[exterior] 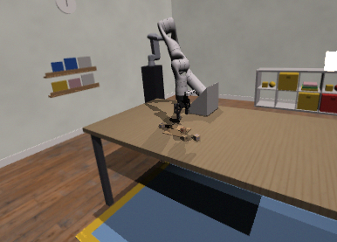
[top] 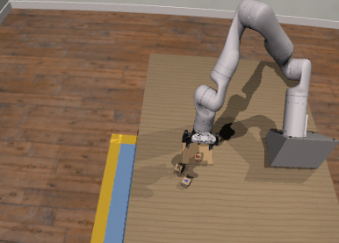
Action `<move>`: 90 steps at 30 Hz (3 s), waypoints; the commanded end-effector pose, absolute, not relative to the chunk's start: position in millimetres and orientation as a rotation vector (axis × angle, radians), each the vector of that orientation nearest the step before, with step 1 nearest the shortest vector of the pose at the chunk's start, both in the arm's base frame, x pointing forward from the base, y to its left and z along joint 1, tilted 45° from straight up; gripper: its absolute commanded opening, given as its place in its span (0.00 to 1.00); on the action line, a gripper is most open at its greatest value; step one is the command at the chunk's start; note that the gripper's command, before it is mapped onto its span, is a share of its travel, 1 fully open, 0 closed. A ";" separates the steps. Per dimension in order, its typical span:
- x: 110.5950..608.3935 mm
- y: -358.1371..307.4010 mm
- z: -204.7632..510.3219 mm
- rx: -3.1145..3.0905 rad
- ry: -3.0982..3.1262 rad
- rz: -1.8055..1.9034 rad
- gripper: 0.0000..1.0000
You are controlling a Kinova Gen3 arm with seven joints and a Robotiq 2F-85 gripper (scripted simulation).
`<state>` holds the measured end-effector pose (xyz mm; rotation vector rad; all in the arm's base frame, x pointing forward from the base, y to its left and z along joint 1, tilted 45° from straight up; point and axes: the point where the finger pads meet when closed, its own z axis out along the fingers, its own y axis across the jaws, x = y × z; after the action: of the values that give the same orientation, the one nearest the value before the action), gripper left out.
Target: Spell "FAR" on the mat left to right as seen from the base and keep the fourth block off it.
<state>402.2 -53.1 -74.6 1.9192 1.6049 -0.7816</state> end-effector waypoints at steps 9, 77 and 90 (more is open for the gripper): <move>444.8 -5.6 -134.1 2.069 1.300 -0.668 1.00; 454.8 8.4 -173.9 2.126 1.203 -0.619 0.67; 454.0 -3.1 -185.9 2.126 1.204 -0.618 0.67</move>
<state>453.6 1.8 -183.5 2.1233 1.2148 -0.6215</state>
